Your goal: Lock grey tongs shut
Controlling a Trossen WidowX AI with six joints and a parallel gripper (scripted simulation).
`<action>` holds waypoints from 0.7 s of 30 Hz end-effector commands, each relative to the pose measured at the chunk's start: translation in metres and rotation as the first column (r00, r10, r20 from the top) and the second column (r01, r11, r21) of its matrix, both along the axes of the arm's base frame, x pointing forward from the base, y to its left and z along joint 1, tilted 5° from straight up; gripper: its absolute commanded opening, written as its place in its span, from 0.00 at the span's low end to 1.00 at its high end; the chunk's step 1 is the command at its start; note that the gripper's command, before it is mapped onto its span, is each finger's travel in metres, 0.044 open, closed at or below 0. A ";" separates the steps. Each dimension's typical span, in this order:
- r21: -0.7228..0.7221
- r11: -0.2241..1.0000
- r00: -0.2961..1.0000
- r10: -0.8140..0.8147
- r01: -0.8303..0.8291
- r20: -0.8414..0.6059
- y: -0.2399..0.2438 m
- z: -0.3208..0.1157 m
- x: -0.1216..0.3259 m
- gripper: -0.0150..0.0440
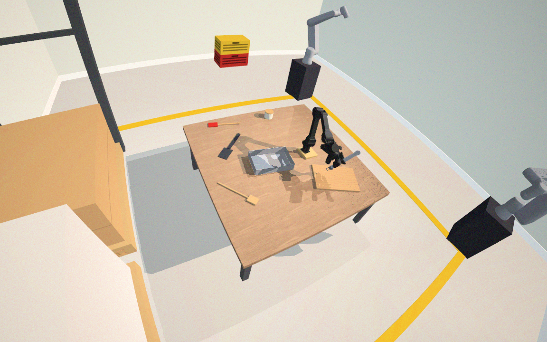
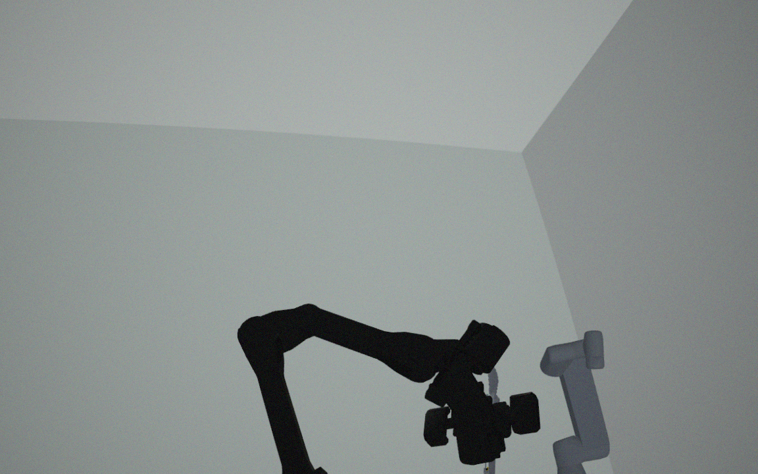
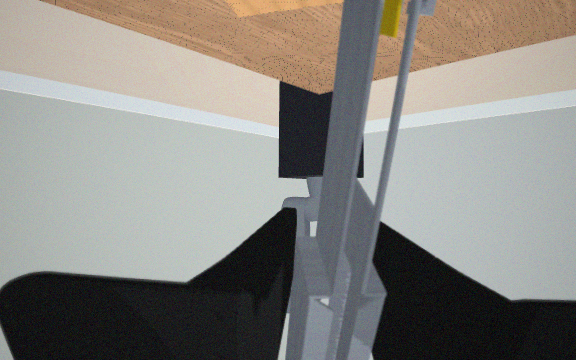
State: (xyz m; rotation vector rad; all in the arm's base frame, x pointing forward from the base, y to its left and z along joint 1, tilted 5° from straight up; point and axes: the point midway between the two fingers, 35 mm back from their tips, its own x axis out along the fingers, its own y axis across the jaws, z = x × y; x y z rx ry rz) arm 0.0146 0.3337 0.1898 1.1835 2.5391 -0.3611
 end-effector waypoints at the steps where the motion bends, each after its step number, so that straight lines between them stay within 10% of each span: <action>1: -0.045 0.999 0.999 -0.008 0.009 0.033 0.009 0.002 0.000 0.00; 21: -0.319 0.946 0.979 0.011 0.055 0.204 0.030 -0.008 -0.009 0.00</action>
